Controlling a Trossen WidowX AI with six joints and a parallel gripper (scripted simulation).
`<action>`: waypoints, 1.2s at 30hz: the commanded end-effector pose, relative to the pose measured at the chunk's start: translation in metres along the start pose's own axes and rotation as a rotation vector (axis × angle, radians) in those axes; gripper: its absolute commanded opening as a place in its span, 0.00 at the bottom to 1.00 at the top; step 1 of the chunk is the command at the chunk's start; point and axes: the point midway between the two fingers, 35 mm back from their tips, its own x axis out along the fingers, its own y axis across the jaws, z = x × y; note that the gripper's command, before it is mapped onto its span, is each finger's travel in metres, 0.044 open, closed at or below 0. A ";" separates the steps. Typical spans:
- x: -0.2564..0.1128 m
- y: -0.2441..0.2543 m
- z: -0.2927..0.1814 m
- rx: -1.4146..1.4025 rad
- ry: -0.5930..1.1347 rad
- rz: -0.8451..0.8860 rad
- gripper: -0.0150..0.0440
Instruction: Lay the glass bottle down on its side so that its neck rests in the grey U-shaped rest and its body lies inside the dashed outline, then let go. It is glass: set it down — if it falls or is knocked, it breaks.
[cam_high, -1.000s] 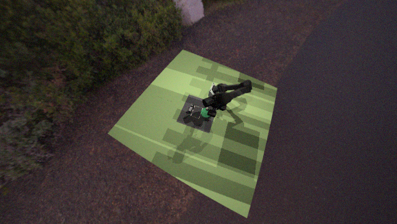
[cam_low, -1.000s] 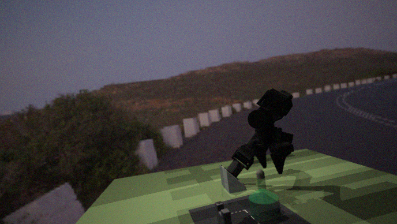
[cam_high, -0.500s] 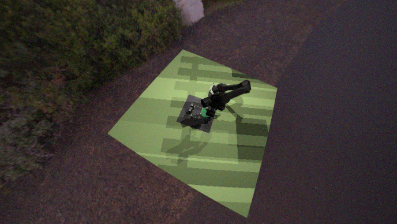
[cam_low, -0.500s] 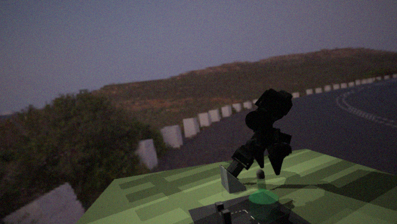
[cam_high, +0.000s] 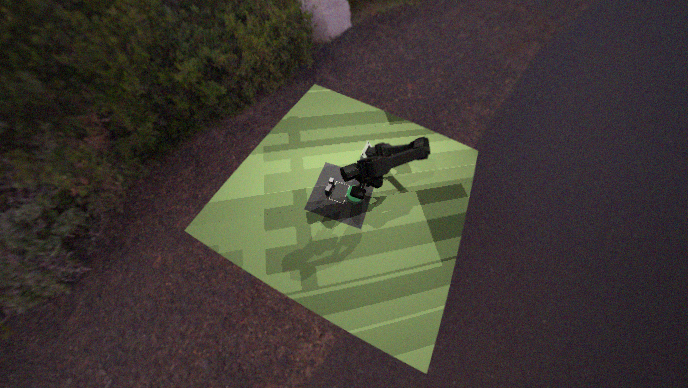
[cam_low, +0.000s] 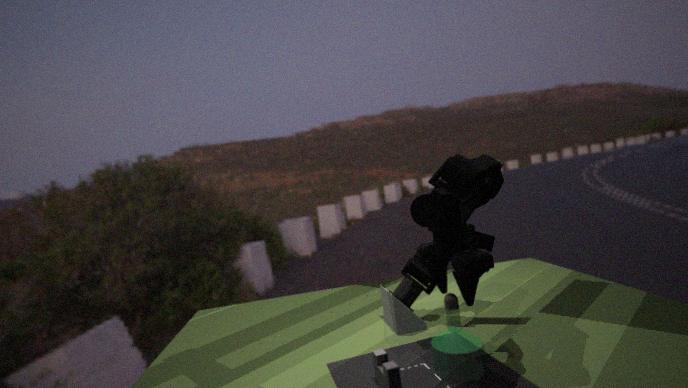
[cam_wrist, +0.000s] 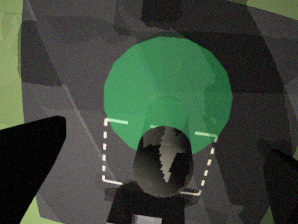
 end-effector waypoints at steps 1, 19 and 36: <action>0.002 0.000 -0.009 -0.003 -0.001 0.007 1.00; 0.002 0.000 -0.012 -0.003 -0.001 0.007 0.42; 0.002 0.000 -0.012 -0.003 -0.001 0.007 0.42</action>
